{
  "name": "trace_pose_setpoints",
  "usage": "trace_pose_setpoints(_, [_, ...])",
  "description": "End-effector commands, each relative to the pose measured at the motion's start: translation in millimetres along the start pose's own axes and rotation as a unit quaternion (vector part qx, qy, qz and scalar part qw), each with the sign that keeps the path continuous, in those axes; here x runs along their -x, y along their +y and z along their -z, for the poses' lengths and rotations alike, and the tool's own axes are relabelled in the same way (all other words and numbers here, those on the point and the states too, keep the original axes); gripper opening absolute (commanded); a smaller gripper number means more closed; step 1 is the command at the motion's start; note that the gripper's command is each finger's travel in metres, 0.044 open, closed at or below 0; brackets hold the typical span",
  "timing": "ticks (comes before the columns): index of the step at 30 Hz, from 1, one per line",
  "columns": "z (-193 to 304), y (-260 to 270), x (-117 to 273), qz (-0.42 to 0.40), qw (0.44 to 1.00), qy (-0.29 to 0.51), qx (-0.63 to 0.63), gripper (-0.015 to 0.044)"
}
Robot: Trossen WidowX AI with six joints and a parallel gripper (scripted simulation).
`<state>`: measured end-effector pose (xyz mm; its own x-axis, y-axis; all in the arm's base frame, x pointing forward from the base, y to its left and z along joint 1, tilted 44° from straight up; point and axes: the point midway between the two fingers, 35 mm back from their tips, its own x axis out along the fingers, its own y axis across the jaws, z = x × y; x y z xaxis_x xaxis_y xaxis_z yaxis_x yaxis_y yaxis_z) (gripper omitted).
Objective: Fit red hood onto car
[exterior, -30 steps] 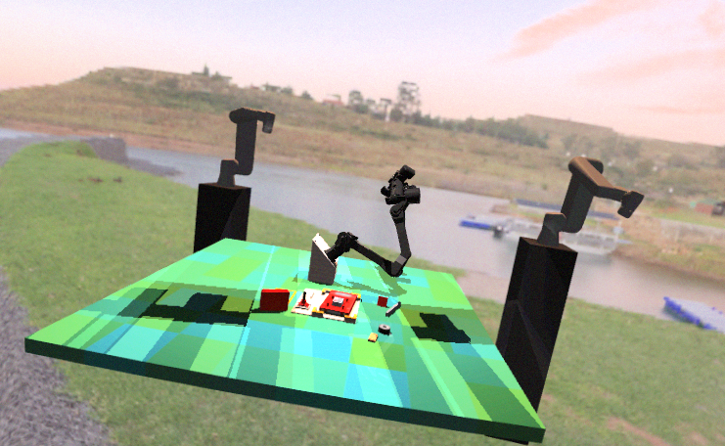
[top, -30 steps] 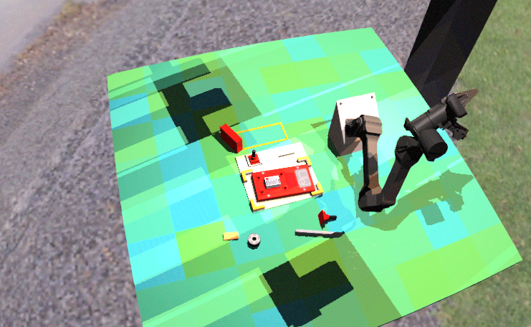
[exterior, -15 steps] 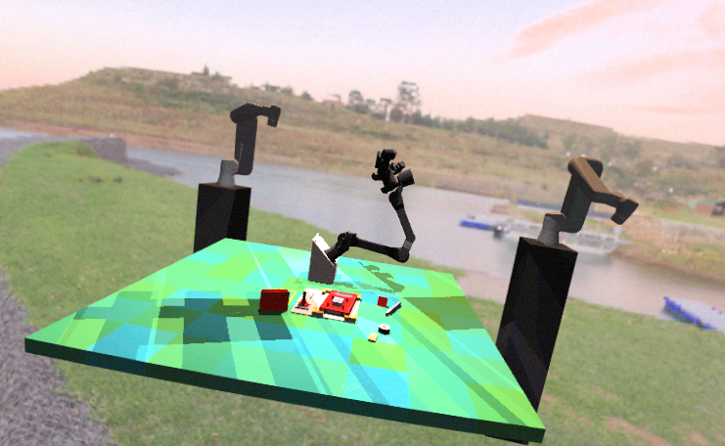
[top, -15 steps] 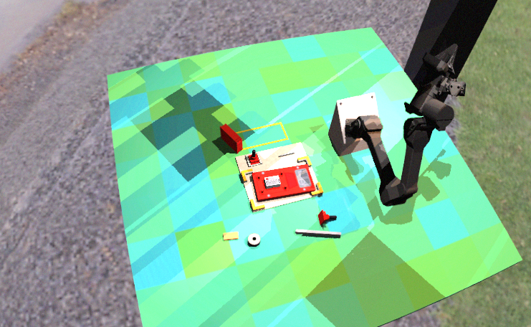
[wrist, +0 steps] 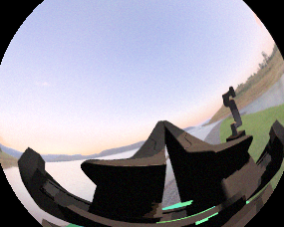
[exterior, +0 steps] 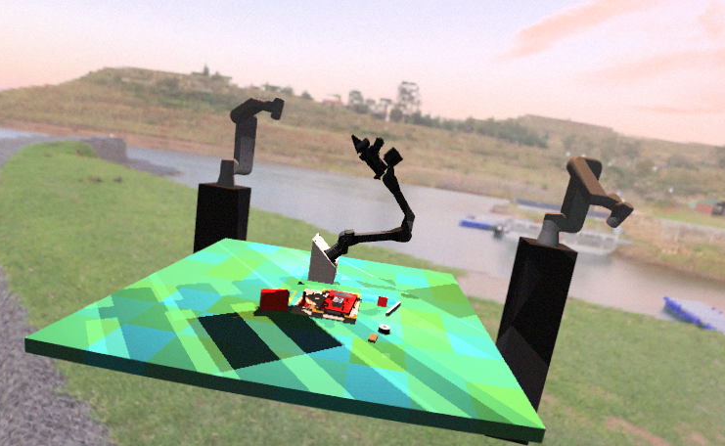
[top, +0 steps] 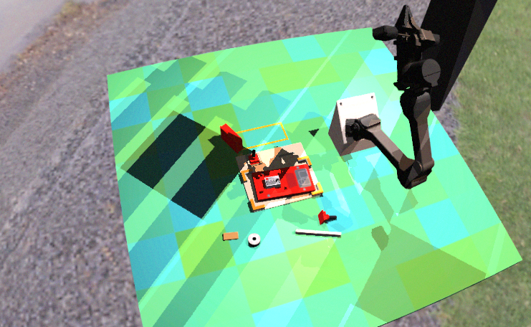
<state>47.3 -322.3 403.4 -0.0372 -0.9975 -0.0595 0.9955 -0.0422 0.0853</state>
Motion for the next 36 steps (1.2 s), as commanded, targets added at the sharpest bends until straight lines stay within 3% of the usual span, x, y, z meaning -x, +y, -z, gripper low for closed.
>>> trace_pose_setpoints(1, [17.0,32.6,-13.3,-0.051,0.995,0.042,0.072,0.0000])
trace_pose_setpoints(10, [77.2,130.2,-38.0,-0.218,0.923,0.132,0.287,0.0000])
trace_pose_setpoints(20, [156.5,218.4,-26.0,-0.388,0.799,0.187,0.419,0.0000])
trace_pose_setpoints(28, [228.9,290.1,6.9,-0.549,0.607,0.164,0.550,0.0000])
trace_pose_setpoints(36, [306.6,338.8,66.6,-0.674,0.410,0.123,0.603,0.0000])
